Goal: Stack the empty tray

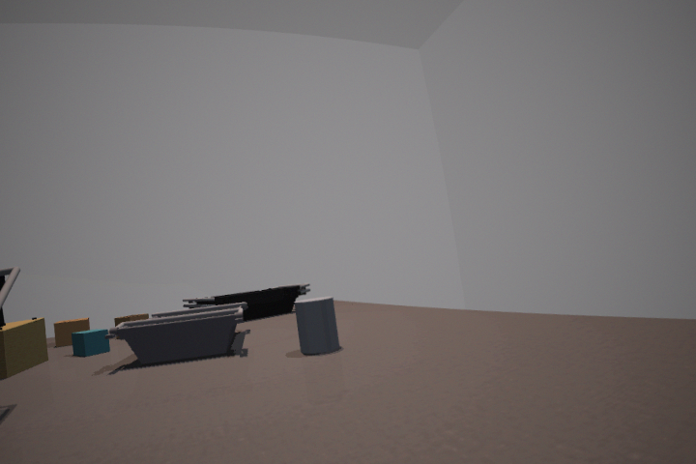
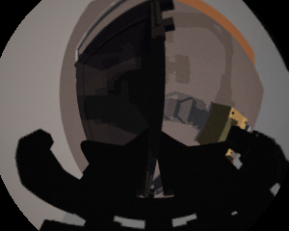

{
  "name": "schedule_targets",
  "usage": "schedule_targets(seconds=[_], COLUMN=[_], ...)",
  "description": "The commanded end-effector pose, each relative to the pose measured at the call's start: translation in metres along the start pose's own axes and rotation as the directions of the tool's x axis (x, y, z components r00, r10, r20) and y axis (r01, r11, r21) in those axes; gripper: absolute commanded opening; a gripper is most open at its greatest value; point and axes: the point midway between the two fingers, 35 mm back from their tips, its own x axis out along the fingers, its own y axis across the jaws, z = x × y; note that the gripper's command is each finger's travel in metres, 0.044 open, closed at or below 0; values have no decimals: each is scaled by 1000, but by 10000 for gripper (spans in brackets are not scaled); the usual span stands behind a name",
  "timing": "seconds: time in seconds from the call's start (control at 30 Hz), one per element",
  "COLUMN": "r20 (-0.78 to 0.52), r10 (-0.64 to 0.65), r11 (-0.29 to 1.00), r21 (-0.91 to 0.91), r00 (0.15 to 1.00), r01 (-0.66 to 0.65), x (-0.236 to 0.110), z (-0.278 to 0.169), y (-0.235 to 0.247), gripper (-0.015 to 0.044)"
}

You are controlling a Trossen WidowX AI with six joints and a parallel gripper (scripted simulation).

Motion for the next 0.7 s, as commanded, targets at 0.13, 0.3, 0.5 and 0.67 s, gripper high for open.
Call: schedule_targets(seconds=[0.13, 0.3, 0.5, 0.67], r20=[4, 4, 4, 4], r10=[29, 30, 31, 31], r11=[1000, 1000, 1000, 999], r21=[6, 6, 6, 6], r00=[1000, 1000, 1000, 1000], r01=[-29, -30, -31, -31], x=[-36, -53, -75, -90], z=[4, 6, 7, 8], y=[26, 35, 44, 50], gripper=[0, 0, 0, 0])
